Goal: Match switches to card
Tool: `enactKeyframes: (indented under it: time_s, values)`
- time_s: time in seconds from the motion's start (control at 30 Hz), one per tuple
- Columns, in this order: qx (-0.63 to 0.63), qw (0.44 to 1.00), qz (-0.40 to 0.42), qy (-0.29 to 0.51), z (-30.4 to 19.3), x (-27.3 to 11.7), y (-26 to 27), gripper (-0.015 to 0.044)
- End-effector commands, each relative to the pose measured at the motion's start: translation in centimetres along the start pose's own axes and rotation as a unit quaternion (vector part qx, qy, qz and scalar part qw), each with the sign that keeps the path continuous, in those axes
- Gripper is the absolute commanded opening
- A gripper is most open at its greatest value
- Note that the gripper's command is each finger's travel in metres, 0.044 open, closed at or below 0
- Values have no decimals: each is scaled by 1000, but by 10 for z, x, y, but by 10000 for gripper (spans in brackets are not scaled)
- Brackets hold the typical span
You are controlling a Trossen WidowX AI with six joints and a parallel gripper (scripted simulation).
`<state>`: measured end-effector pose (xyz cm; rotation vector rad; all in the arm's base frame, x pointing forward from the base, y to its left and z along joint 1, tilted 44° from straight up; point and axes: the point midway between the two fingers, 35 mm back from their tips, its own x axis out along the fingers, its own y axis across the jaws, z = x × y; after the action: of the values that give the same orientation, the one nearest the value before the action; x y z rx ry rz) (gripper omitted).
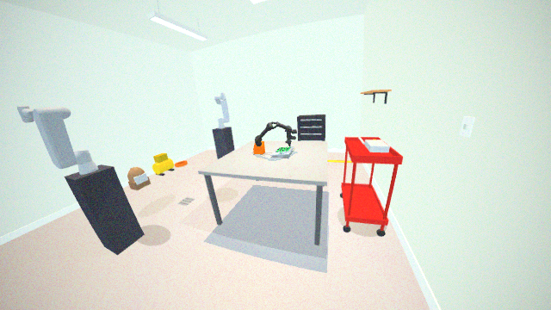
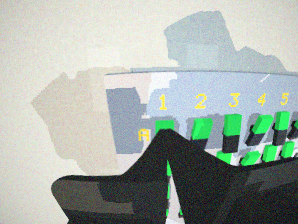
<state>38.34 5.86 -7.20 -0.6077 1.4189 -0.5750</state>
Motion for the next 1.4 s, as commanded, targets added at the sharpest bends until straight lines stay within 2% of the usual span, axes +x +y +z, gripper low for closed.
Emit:
enactKeyframes:
  time_s: [0.0,1.3,1.37]
  values:
    - [-2,1000,-1,-1,0,1,0,0]
    - [-2,1000,-1,-1,0,6,0,0]
    - [-1,1000,1,-4,1,-10,1,0]
